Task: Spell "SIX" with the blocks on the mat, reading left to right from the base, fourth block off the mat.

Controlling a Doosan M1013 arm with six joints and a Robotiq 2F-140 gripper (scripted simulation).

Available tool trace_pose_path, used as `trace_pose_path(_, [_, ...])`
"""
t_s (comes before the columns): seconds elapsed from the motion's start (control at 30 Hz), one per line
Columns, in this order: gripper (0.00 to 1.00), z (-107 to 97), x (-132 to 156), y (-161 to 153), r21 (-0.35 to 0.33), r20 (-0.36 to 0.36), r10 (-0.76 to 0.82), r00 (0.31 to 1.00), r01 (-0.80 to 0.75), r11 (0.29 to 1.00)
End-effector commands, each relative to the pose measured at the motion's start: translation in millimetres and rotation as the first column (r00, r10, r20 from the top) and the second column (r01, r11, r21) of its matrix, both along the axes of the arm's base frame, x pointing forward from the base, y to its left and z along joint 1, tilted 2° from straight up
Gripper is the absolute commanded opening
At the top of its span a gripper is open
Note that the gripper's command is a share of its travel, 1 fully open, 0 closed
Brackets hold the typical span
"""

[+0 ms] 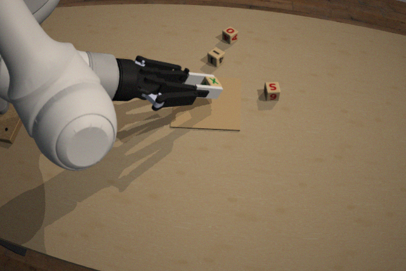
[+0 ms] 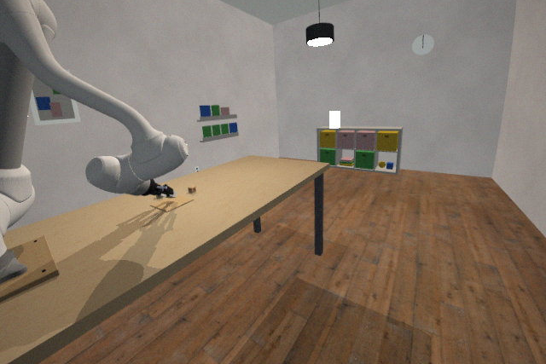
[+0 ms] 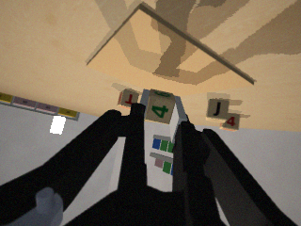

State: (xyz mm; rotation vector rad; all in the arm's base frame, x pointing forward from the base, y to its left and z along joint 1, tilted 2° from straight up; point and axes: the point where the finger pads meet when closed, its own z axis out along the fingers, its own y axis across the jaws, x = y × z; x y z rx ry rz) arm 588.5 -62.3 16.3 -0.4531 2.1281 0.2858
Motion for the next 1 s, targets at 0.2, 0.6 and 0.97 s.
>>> trace_pose_path(0.2, [0.16,-13.3,-0.5,-0.7,0.001,0.004,-0.006,1.000,0.006,1.000])
trace_pose_path(0.6, [0.16,-13.3,-0.5,-0.7,0.001,0.004,-0.006,1.000,0.006,1.000])
trace_pose_path(0.97, [0.16,-13.3,-0.5,-0.7,0.001,0.004,-0.006,1.000,0.006,1.000])
